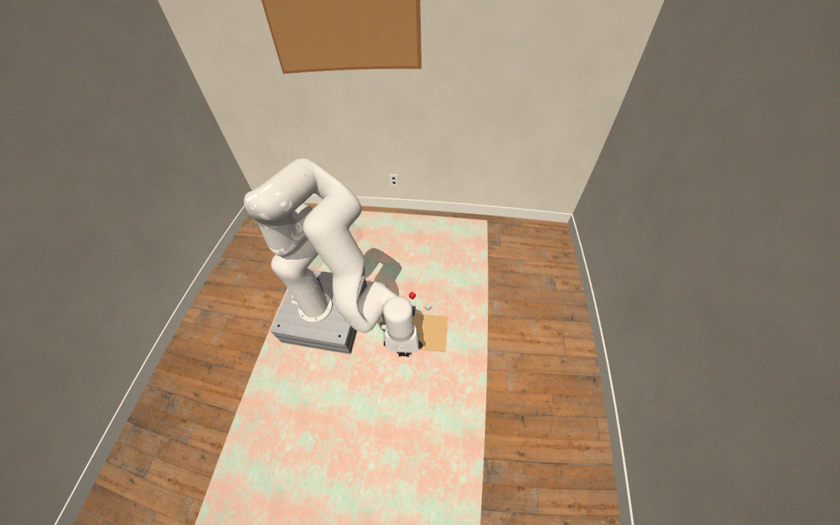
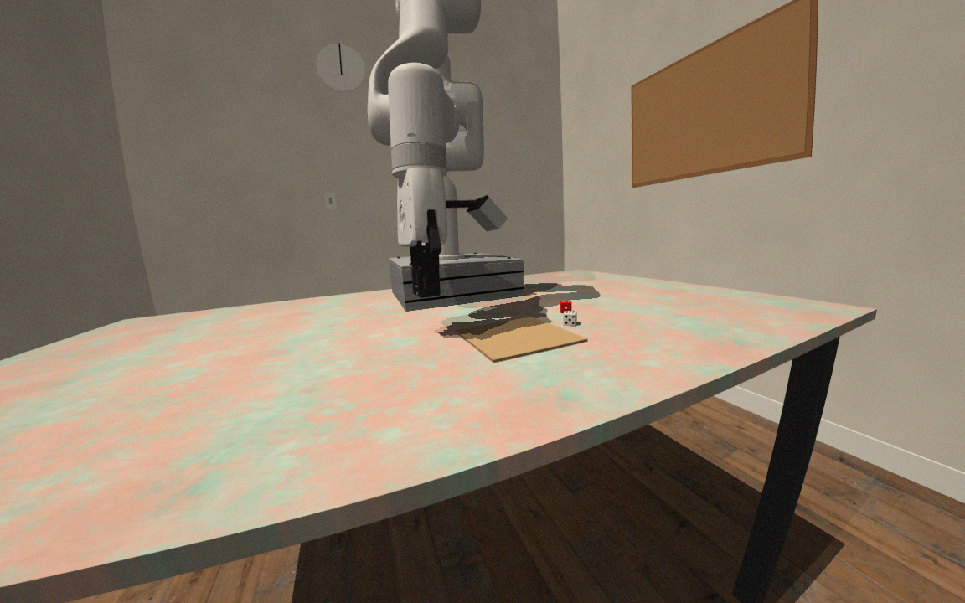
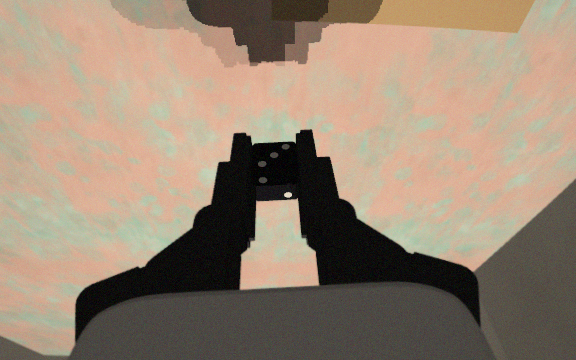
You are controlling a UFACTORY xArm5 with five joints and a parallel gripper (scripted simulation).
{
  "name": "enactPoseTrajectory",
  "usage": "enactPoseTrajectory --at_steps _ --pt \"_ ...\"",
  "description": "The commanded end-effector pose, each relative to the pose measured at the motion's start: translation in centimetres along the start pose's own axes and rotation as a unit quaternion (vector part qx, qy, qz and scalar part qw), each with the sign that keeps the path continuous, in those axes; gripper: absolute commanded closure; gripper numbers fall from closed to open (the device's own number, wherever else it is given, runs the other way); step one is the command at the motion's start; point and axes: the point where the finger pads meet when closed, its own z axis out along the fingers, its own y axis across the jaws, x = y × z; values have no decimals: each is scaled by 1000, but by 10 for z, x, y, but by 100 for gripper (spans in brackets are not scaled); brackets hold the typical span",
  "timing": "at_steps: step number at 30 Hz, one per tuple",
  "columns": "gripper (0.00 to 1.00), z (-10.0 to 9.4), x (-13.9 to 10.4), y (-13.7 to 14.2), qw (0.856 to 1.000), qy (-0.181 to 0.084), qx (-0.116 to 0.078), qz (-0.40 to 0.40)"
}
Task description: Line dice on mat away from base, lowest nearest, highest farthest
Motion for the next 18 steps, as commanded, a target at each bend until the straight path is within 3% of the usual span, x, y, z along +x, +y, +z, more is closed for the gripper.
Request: enactPoseTrajectory --at_steps 1,15,18 --pt "85 -30 -1 0 1000 0 0 0" --pt "85 -37 0 0 1000 0 0 0" --pt "85 -40 43 13 1000 1 -2 16"
